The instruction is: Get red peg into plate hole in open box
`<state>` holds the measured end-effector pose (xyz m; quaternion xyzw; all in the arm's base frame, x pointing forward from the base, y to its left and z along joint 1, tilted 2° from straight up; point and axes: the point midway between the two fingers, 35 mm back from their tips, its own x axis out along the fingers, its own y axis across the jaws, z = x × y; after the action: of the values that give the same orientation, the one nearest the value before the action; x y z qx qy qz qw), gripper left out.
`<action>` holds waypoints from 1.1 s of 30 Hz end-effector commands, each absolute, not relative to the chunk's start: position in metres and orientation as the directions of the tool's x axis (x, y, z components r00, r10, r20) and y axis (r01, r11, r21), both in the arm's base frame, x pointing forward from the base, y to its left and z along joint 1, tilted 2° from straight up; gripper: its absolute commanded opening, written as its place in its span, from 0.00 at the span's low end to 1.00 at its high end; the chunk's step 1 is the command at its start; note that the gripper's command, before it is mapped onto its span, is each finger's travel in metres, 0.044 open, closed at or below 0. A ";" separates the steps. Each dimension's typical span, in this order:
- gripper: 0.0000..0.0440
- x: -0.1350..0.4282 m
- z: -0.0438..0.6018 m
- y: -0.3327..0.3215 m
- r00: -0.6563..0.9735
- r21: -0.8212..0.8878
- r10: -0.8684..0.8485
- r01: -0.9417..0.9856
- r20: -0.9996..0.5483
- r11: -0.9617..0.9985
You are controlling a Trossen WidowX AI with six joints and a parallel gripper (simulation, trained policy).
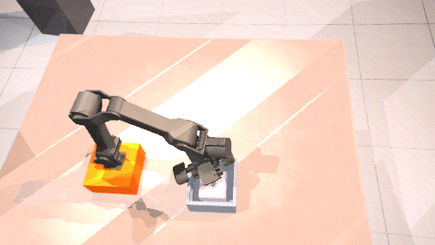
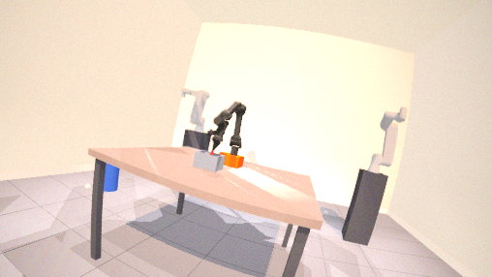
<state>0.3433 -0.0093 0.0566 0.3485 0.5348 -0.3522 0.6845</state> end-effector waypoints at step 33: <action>1.00 0.421 0.046 -0.073 0.258 0.121 -0.191 0.837 -0.947 0.533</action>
<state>0.3812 -0.0406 0.0296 0.3019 0.5712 -0.3356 0.6855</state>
